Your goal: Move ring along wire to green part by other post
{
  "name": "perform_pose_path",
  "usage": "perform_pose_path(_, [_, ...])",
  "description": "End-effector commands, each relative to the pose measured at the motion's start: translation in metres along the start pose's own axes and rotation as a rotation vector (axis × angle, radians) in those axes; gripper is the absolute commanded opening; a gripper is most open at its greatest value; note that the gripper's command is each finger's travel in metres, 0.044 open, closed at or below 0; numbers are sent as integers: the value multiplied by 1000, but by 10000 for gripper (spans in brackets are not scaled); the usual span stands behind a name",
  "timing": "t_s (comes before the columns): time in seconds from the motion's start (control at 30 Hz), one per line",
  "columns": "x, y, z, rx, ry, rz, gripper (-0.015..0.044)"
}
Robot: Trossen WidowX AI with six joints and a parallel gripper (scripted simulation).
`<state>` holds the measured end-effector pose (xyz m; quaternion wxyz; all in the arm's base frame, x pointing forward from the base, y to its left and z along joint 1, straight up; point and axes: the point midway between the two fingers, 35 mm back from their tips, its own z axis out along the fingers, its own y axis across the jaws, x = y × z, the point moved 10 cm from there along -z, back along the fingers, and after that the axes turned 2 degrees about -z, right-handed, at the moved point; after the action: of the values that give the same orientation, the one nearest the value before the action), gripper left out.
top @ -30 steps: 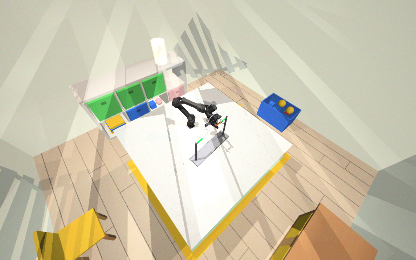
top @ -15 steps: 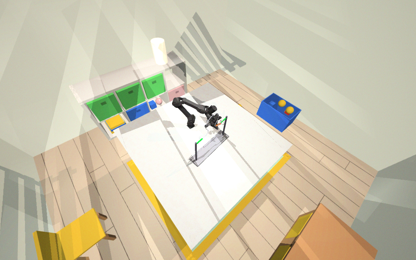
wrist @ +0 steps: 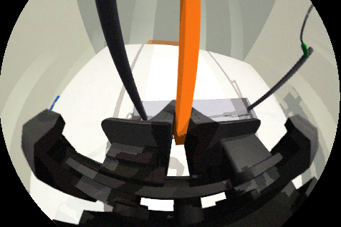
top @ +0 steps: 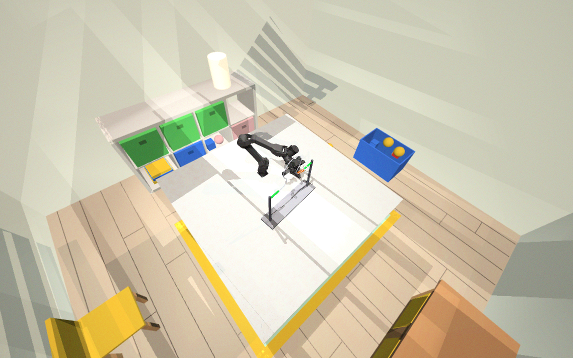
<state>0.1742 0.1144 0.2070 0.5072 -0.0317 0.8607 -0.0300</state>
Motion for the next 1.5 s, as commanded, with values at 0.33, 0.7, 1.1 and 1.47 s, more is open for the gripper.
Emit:
perform_pose_path(0.33, [0,2,-11,0,5,2,160])
perform_pose_path(0.7, [0,1,-48,2,5,4,160])
perform_pose_path(1.1, [0,0,-50,2,4,4,160])
perform_pose_path(1.47, [1,1,-55,0,9,0,212])
